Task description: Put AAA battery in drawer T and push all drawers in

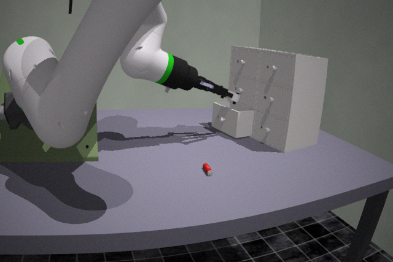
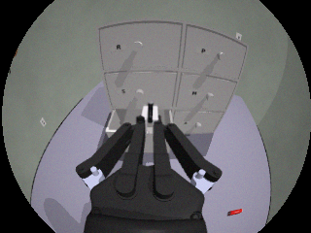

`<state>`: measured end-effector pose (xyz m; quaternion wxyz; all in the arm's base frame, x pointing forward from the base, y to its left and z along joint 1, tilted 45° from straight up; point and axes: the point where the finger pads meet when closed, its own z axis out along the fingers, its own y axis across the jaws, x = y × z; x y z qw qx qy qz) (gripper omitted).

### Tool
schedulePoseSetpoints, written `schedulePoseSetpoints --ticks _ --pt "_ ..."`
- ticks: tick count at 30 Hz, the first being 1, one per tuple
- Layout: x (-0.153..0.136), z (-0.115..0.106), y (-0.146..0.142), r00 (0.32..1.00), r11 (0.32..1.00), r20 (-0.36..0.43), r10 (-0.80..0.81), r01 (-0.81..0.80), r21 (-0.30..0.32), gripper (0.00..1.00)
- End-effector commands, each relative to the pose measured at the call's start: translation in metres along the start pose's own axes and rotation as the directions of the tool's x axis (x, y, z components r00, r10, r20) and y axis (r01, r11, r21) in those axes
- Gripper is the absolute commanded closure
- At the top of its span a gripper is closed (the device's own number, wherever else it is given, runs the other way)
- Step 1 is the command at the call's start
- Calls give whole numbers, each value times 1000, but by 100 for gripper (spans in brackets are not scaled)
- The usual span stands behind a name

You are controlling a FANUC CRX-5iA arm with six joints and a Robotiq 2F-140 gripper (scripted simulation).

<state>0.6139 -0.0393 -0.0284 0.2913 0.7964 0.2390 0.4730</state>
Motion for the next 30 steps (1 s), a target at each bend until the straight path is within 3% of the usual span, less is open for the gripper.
schedulePoseSetpoints --ticks 1,30 --pt "3 12 0 1000 1000 2 -2 2 -7 97" --pt "4 16 0 1000 1000 2 -2 2 -7 97"
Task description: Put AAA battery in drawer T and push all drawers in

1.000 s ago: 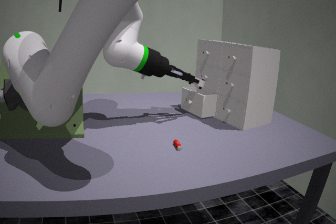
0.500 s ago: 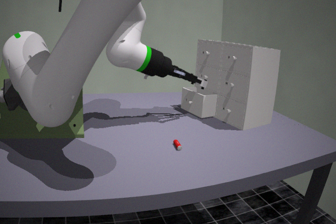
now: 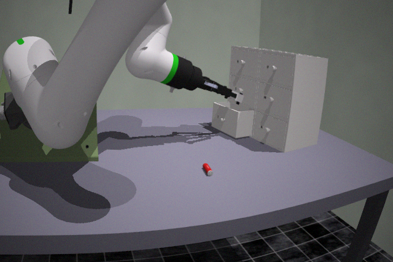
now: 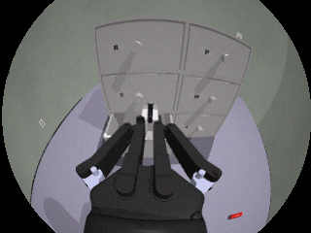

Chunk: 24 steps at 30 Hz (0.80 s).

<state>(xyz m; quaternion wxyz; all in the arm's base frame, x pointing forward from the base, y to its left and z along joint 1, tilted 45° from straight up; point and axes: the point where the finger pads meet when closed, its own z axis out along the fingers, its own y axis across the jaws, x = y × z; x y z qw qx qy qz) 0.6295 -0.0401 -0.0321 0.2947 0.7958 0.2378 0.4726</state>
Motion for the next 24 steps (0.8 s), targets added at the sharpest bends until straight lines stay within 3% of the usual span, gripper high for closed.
schedulePoseSetpoints --ticks 1,24 --pt "0 0 0 1000 1000 0 0 0 0 97" --pt "-1 -4 0 1000 1000 0 0 0 0 97"
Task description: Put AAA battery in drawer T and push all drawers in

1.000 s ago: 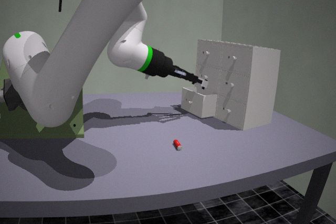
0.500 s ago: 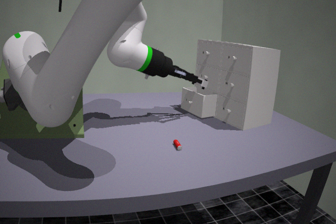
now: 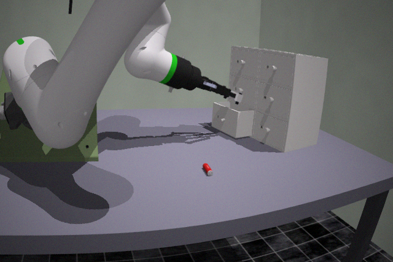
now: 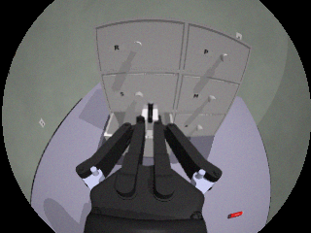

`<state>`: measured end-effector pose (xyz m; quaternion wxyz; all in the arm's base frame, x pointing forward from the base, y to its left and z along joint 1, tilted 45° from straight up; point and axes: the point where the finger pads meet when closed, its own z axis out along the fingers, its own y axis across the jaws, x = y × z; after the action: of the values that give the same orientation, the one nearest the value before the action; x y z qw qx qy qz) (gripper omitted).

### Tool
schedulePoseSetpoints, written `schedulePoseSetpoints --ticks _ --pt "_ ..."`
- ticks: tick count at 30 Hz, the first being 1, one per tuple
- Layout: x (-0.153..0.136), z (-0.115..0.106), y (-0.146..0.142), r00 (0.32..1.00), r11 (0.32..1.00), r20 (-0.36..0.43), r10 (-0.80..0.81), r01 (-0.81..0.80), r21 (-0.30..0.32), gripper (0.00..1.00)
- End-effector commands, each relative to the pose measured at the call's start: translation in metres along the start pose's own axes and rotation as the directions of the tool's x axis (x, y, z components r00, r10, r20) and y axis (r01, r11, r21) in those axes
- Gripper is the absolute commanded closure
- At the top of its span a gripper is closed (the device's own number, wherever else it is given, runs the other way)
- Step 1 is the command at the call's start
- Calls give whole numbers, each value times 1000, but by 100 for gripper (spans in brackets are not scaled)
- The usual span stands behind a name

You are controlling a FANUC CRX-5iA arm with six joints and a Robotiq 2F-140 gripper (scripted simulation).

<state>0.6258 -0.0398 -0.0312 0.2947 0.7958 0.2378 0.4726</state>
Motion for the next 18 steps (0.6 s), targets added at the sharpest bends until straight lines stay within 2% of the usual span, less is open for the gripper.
schedulePoseSetpoints --ticks 1,9,14,15,18 --pt "0 0 0 1000 1000 0 0 0 0 97" --pt "0 0 0 1000 1000 0 0 0 0 88" --pt "0 0 0 1000 1000 0 0 0 0 85" --pt "0 0 0 1000 1000 0 0 0 0 0" --pt "0 0 0 1000 1000 0 0 0 0 0"
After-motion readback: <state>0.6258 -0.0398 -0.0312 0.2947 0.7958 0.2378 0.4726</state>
